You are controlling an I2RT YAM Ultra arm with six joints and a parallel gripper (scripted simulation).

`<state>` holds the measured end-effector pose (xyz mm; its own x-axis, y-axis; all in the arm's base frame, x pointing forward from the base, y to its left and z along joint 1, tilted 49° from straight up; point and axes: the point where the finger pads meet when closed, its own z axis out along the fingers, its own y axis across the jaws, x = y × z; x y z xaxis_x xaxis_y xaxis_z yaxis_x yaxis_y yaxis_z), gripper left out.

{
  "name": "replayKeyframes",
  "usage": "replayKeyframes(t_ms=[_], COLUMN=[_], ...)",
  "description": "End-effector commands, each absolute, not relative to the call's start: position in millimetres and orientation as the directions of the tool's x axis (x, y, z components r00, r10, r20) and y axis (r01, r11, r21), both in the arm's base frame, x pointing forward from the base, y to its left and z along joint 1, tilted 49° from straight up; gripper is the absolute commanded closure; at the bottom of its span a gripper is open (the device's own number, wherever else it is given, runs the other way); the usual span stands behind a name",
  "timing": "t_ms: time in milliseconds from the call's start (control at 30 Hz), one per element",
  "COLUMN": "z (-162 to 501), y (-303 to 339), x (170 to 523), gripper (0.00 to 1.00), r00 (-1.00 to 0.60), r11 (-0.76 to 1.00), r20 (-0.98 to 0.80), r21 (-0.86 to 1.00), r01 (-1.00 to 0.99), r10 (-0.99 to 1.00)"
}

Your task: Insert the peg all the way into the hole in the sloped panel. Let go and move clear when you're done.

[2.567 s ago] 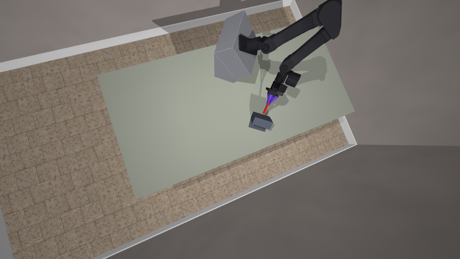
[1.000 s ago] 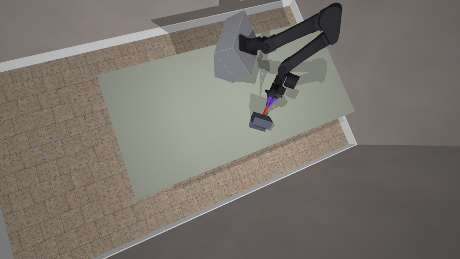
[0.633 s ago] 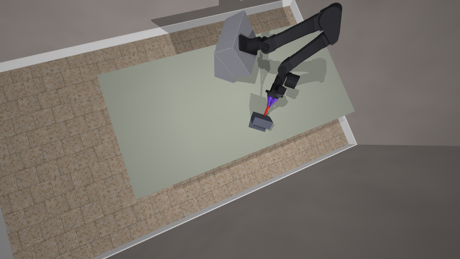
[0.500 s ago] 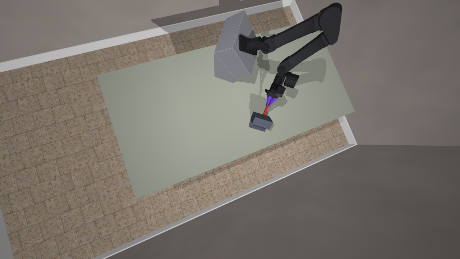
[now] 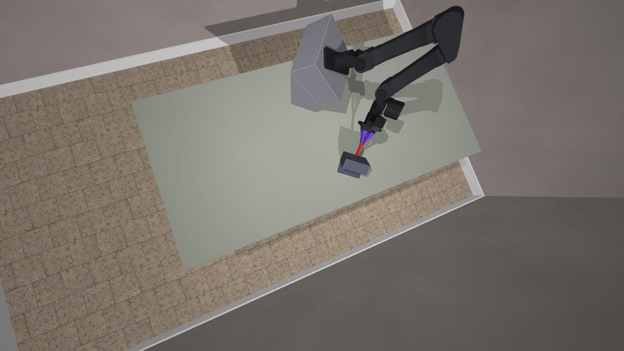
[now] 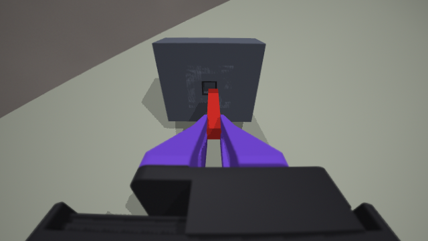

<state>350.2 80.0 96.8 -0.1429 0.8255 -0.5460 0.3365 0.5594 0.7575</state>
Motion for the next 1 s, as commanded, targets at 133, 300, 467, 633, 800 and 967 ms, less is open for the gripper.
replayKeyframes(t_ms=[133,300,467,633,800,967], z=[103.0,106.0,110.7,111.9,110.8,110.0], y=[76.8,77.9,79.6,79.9,79.6,83.1], x=[349.9,348.1,348.0,351.4,353.8,348.7], gripper=[1.0,1.0,1.0,1.0,1.0,1.0], r00=[-0.129,-0.129,-0.129,-0.128,-0.128,-0.138], r11=[0.559,0.559,0.559,0.559,0.559,0.56], r20=[-0.553,-0.553,-0.553,-0.553,-0.553,-0.549], r21=[0.752,0.752,0.752,0.752,0.752,0.755], r01=[0.35,0.35,0.349,0.349,0.349,0.341], r10=[0.823,0.823,0.824,0.824,0.824,0.824])
